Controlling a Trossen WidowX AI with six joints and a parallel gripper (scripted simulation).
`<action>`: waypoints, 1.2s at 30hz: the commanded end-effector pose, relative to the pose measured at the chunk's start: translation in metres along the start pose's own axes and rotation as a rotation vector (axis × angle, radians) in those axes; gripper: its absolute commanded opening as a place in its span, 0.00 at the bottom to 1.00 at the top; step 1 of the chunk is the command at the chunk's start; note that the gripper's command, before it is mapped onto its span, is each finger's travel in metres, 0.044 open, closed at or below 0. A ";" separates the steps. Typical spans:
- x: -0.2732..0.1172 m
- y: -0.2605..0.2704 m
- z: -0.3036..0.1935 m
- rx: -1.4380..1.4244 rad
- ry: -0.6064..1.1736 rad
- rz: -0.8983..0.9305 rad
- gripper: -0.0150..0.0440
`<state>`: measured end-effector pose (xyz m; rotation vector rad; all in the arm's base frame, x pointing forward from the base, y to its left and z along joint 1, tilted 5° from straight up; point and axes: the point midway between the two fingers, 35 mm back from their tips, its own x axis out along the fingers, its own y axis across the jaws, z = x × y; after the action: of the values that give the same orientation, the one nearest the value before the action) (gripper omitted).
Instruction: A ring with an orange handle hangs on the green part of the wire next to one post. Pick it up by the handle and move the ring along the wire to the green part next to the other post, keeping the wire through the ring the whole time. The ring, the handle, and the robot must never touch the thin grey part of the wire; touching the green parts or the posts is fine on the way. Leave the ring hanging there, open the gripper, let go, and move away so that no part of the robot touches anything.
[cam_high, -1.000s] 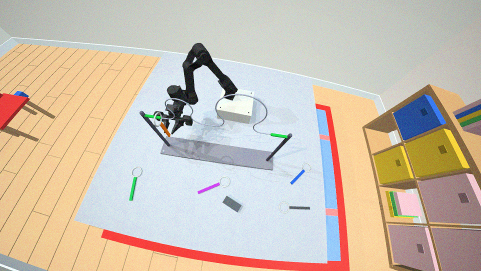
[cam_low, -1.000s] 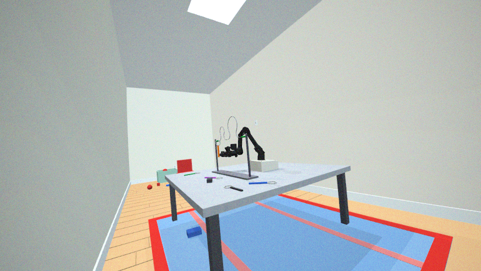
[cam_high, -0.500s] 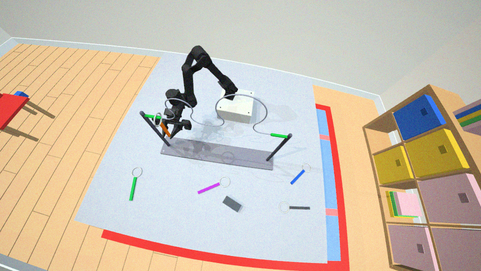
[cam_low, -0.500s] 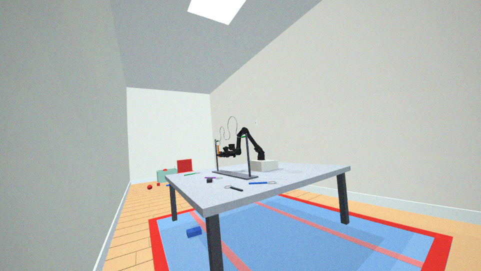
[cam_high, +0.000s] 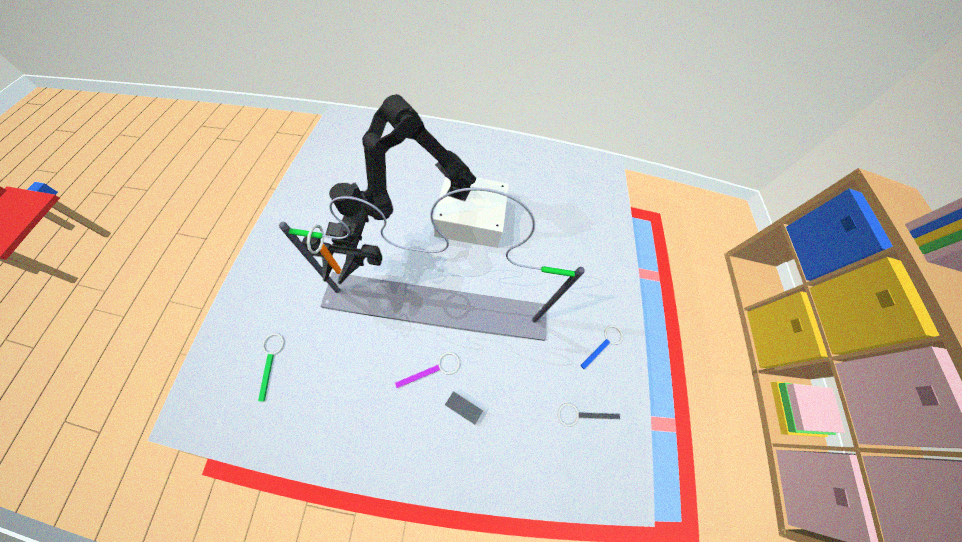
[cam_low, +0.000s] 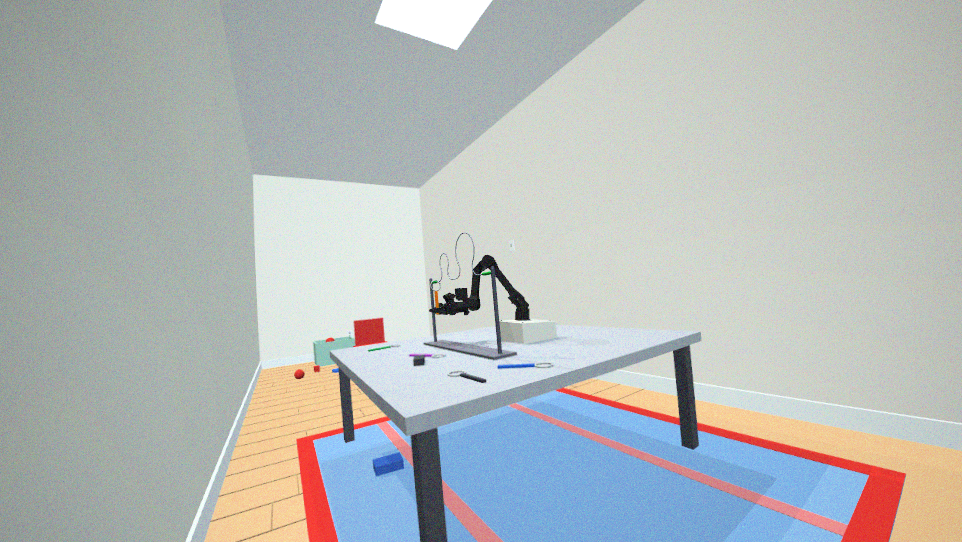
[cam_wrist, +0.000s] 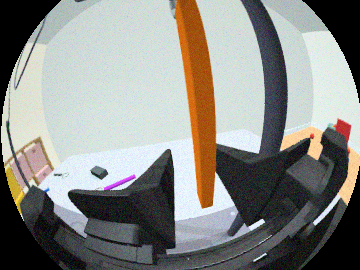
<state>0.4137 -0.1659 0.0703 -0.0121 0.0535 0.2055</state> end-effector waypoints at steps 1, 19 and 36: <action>0.001 -0.001 0.000 0.004 -0.001 -0.003 0.53; 0.001 0.000 0.000 -0.001 -0.001 0.000 0.26; 0.001 0.000 0.005 0.000 -0.001 0.001 0.00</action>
<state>0.4144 -0.1660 0.0708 -0.0092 0.0553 0.2051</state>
